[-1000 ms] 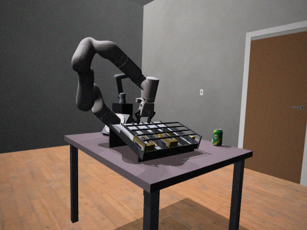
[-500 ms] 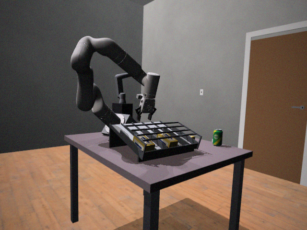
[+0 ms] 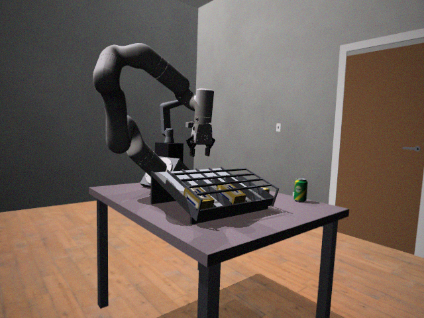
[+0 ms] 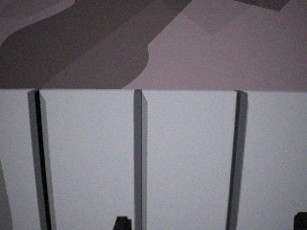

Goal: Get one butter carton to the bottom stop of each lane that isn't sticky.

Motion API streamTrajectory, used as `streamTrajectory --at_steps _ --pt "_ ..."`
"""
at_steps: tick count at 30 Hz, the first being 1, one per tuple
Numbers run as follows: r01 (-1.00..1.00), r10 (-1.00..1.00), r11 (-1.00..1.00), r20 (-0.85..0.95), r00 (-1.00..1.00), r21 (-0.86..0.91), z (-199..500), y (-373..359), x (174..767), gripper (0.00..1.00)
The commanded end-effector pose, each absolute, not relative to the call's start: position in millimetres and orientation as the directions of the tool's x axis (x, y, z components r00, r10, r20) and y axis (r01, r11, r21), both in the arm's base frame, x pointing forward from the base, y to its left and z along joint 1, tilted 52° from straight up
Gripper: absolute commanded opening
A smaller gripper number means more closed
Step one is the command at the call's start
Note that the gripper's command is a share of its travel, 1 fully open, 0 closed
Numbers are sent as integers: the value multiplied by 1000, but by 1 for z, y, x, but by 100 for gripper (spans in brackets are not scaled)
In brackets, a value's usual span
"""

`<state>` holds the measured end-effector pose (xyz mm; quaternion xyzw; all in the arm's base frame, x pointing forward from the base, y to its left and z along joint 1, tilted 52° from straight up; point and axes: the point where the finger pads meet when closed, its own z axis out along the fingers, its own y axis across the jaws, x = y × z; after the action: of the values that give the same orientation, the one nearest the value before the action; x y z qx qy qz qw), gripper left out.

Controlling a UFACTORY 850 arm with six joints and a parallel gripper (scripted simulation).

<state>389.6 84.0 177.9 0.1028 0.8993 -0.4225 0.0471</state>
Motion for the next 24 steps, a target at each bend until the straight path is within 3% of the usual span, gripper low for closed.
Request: streamTrajectory --at_steps 1,11,12,24 --pt "230 72 614 -237 -969 -755 209 123 382 100" --pt "230 72 614 -237 -969 -755 209 123 382 100" --pt "231 73 614 -236 -969 -755 208 122 382 90" --pt "231 73 614 -236 -969 -755 208 122 382 90"
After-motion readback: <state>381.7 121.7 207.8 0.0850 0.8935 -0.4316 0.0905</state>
